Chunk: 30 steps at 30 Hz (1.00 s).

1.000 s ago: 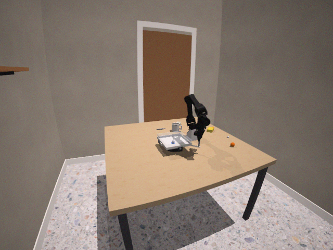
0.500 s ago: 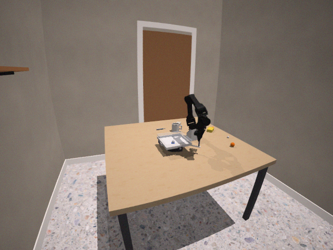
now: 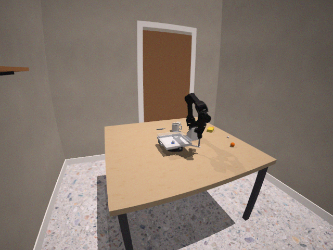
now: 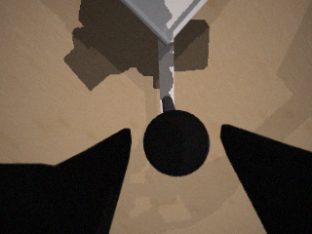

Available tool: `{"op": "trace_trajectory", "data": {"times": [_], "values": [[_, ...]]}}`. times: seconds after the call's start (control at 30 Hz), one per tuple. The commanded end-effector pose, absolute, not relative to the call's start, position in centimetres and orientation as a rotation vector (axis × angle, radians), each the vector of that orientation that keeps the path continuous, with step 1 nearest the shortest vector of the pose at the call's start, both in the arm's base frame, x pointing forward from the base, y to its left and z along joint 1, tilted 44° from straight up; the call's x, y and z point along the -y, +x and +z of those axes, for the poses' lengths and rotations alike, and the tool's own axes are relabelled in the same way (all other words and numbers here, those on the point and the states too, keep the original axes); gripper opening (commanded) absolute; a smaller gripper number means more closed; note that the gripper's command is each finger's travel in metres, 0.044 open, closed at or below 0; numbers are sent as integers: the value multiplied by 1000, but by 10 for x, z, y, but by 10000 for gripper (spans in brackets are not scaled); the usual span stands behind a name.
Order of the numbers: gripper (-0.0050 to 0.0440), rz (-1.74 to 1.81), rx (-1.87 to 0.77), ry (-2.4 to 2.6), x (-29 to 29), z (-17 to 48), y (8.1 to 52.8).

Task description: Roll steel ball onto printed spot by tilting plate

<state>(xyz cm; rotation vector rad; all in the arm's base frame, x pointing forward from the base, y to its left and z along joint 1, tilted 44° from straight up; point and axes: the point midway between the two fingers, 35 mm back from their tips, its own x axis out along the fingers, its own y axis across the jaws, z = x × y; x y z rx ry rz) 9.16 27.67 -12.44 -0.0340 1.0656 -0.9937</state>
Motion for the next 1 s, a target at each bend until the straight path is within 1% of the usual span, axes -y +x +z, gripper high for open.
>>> {"op": "trace_trajectory", "data": {"times": [0.0, 0.63, 0.97], "values": [[300, -990, -1071, -21, -284, -118, 91], [300, -990, -1071, -21, -303, -98, 88], [300, -990, -1071, -21, -303, -98, 88]]}}
